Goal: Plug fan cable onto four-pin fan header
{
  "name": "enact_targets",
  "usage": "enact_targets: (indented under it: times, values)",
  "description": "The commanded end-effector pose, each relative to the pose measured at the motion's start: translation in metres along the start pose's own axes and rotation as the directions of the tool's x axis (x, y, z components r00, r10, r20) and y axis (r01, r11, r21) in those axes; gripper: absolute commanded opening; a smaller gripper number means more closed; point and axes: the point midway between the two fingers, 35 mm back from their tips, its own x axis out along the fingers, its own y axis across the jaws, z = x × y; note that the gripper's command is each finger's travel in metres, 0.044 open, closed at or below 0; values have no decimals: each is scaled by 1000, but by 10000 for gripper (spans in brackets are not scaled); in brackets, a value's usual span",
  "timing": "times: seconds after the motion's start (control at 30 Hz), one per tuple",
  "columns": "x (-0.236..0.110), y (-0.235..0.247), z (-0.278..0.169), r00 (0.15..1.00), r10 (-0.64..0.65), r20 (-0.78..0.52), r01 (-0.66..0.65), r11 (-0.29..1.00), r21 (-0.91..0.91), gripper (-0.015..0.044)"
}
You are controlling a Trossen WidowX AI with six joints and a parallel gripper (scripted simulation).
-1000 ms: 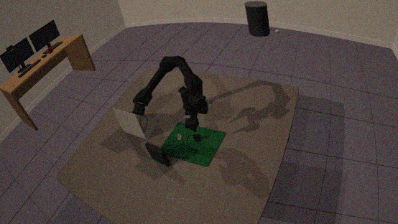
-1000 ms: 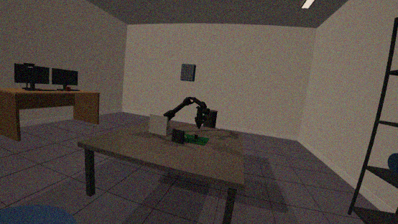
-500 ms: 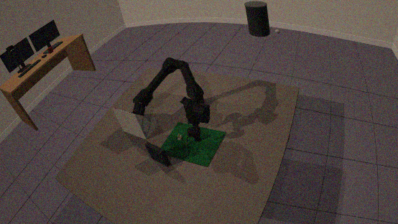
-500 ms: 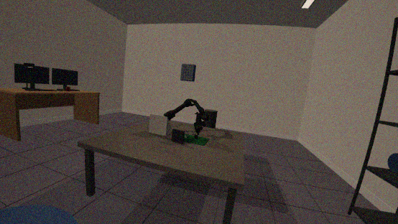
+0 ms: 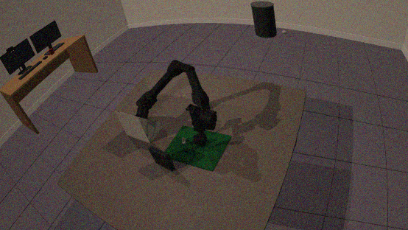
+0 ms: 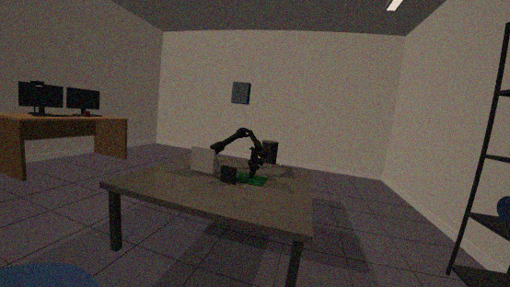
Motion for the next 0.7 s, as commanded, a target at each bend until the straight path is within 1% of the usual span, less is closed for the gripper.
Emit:
enact_targets:
  times: [0.0, 0.33, 0.67]
  values:
    - [6, 1, 0, 1000, 5, 4, -5, 1000, 4, 440]
    - [20, 2, -1, 1000, 7, 4, -7, 1000, 4, 440]
    - [17, 1, -1, 1000, 2, 0, -2, 1000, 0, 177]
